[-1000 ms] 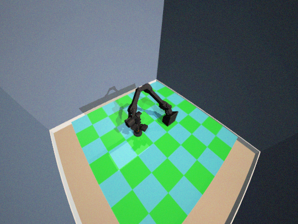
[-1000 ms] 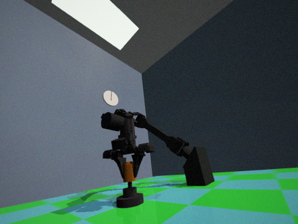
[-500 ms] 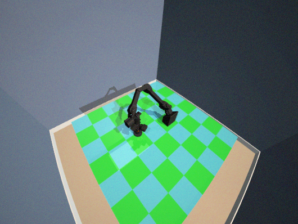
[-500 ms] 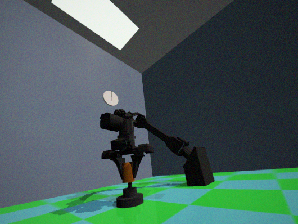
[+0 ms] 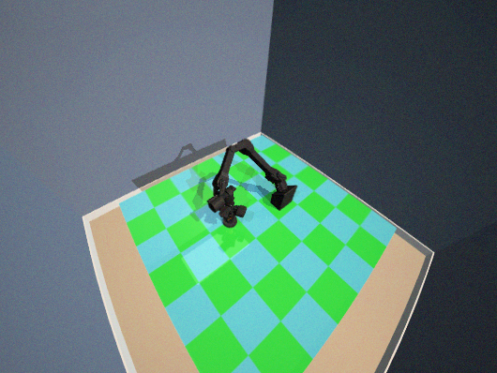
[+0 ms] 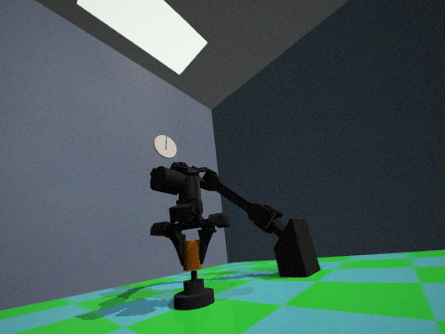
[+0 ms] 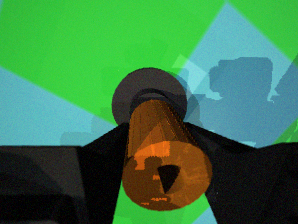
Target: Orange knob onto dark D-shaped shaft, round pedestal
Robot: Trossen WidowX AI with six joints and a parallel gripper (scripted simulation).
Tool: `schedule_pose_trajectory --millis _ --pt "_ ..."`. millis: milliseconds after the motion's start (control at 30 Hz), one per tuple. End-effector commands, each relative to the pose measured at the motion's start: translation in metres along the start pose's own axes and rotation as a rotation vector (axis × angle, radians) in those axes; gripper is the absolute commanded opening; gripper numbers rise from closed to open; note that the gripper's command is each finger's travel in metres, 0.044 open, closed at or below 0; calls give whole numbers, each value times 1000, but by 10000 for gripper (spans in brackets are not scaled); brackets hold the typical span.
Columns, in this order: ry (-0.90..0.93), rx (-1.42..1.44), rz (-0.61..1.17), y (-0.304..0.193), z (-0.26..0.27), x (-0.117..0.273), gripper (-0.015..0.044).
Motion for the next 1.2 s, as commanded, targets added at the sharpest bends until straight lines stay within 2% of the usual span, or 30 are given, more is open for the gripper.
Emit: schedule_pose_trajectory --millis 0,900,1167 --pt "-2 89 0 -3 1 -1 0" --pt "-2 90 0 1 -1 1 0" --pt "-2 296 0 1 -2 1 0"
Point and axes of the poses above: the point midway between the two fingers, 35 mm back from their tips, its own x axis back along the fingers, its own z axis across the jaws, y = z × x, the point moved 3 cm from there along x, back along the fingers, and after that the axes turned 13 degrees about -x, right-handed, at the moved point
